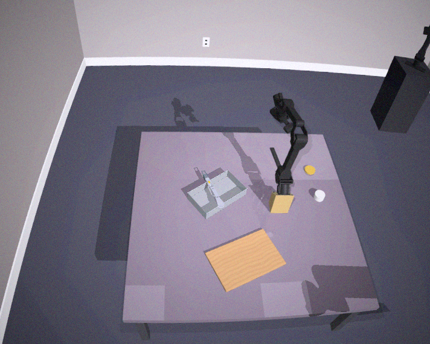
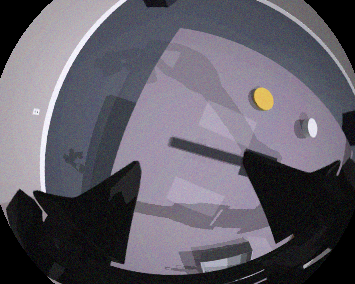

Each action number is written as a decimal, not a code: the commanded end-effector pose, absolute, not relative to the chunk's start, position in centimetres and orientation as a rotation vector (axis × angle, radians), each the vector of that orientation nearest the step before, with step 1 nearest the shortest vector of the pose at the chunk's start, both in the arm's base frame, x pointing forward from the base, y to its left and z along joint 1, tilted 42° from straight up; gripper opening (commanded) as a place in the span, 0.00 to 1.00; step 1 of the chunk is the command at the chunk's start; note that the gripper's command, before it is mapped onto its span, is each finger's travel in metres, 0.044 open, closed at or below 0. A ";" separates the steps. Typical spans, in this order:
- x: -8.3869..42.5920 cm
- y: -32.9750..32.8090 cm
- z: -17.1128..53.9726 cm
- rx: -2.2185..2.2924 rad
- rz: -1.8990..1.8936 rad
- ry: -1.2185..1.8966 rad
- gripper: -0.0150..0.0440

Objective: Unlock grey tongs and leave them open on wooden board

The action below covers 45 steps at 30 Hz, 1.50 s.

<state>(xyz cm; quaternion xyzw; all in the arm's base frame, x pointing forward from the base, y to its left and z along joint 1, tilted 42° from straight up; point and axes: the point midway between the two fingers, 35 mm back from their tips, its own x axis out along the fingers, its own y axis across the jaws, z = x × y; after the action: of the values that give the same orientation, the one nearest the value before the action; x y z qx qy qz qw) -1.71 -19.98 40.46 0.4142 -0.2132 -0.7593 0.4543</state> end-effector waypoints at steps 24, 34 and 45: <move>22.8 -24.7 26.7 0.872 -1.315 0.271 0.69; 32.1 -18.3 18.0 0.754 -1.049 0.537 0.69; 37.9 -8.4 9.1 0.548 -0.758 0.731 0.69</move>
<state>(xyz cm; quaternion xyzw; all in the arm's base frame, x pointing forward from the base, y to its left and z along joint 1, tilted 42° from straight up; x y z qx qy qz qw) 36.87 -11.62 11.96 0.2886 0.3151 -0.3968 0.8124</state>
